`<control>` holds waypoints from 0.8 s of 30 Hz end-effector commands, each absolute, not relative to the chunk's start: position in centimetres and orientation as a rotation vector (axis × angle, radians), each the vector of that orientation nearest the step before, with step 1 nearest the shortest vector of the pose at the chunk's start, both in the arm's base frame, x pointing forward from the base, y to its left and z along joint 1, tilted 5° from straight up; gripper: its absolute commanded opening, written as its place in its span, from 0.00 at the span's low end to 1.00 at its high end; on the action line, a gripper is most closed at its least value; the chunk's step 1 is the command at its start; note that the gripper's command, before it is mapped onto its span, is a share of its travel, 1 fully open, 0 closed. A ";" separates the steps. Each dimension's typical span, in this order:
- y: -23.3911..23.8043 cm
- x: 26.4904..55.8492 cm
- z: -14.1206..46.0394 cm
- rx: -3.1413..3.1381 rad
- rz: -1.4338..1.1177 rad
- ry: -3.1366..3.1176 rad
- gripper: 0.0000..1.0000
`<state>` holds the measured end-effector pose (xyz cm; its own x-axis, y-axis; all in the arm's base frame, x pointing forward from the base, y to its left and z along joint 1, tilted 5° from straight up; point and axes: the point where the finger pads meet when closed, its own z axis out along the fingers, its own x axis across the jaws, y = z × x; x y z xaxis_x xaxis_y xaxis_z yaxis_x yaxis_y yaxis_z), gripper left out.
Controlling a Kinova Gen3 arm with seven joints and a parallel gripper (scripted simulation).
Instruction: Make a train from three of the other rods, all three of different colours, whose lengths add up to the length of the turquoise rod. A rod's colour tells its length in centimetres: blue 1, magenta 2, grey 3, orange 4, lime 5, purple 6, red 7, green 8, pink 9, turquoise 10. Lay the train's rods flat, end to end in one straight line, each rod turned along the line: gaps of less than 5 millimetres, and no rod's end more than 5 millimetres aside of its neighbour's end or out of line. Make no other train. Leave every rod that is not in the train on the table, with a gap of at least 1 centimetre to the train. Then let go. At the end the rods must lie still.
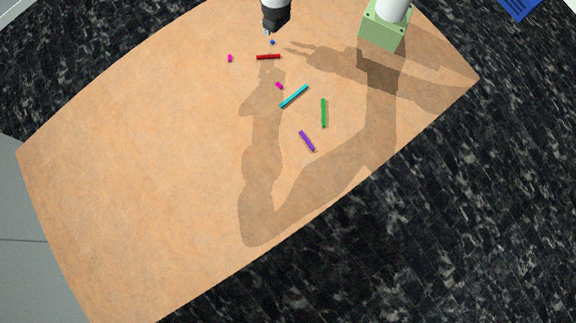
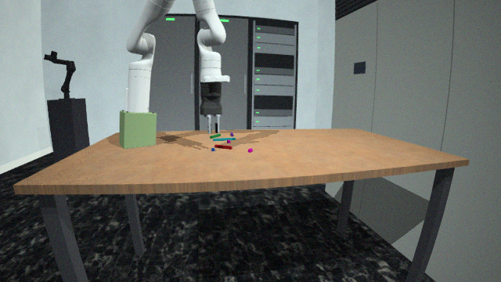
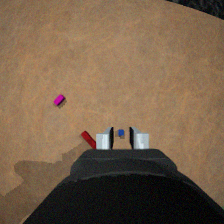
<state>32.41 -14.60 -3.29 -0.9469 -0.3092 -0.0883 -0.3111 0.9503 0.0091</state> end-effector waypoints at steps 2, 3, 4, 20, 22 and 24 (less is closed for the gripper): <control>-14.4 32.5 -3.8 -0.477 0.041 3.015 0.54; -14.4 32.6 -3.9 -0.477 0.041 3.015 0.54; -14.4 32.6 -4.0 -0.477 0.041 3.015 0.54; -14.3 32.7 -6.2 -0.476 0.041 3.014 0.54; -14.3 32.8 -6.5 -0.476 0.041 3.014 0.54; -14.3 32.8 -6.8 -0.500 0.040 3.010 0.54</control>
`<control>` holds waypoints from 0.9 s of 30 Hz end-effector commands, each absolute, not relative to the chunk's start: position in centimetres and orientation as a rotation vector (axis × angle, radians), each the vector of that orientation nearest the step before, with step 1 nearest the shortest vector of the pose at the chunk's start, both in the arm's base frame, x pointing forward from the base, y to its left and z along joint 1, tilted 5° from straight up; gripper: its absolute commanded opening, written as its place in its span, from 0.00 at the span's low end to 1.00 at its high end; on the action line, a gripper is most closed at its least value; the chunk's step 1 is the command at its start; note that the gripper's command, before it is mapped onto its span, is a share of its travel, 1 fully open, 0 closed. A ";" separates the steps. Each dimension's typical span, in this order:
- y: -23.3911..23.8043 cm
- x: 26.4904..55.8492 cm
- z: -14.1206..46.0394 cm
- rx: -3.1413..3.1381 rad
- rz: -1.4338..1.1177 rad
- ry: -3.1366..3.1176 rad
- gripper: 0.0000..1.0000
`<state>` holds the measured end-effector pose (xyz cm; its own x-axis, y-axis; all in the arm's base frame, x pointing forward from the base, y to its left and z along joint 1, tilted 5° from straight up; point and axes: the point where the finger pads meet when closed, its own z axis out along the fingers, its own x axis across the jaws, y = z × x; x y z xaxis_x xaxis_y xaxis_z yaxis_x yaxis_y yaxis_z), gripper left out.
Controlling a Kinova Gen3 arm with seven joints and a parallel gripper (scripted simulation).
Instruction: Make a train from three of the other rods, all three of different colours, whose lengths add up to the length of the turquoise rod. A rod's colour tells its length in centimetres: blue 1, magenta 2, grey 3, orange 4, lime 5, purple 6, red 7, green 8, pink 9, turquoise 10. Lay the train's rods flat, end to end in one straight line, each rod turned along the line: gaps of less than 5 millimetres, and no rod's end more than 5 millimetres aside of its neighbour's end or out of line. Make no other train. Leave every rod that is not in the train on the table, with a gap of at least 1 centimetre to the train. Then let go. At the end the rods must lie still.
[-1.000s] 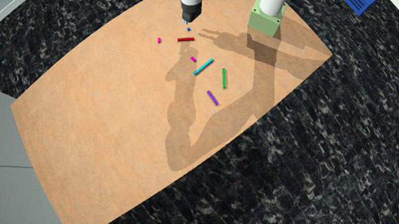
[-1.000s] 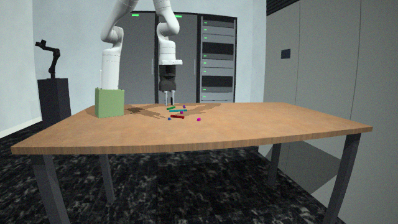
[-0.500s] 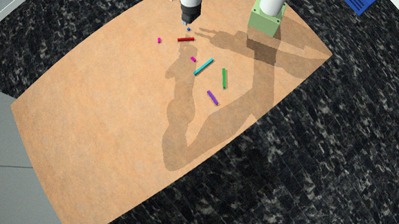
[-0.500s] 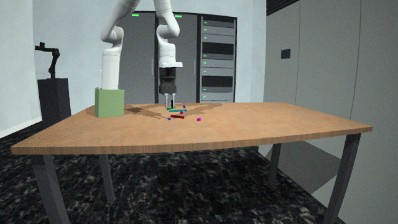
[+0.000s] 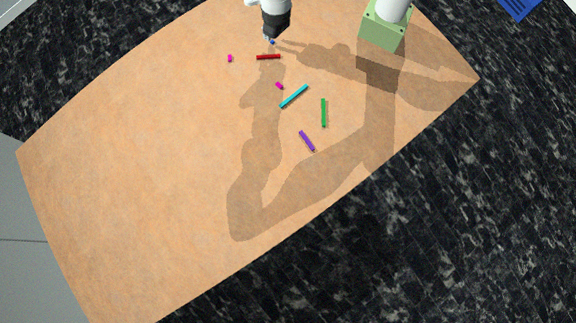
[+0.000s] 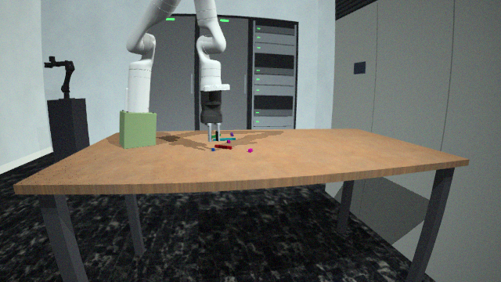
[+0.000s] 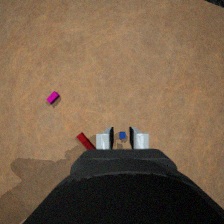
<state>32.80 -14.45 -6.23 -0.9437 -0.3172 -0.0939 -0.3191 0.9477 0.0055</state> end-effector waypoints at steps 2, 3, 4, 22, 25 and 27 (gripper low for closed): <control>-14.2 32.8 -7.1 -0.500 0.040 3.010 0.54; -14.2 32.9 -7.2 -0.500 0.040 3.010 0.54; -14.2 32.9 -7.3 -0.500 0.040 3.010 0.54; -14.1 32.7 -8.1 -0.491 0.045 3.016 0.54; -14.1 32.7 -8.1 -0.491 0.045 3.016 0.54; -14.1 32.7 -8.1 -0.491 0.045 3.016 0.54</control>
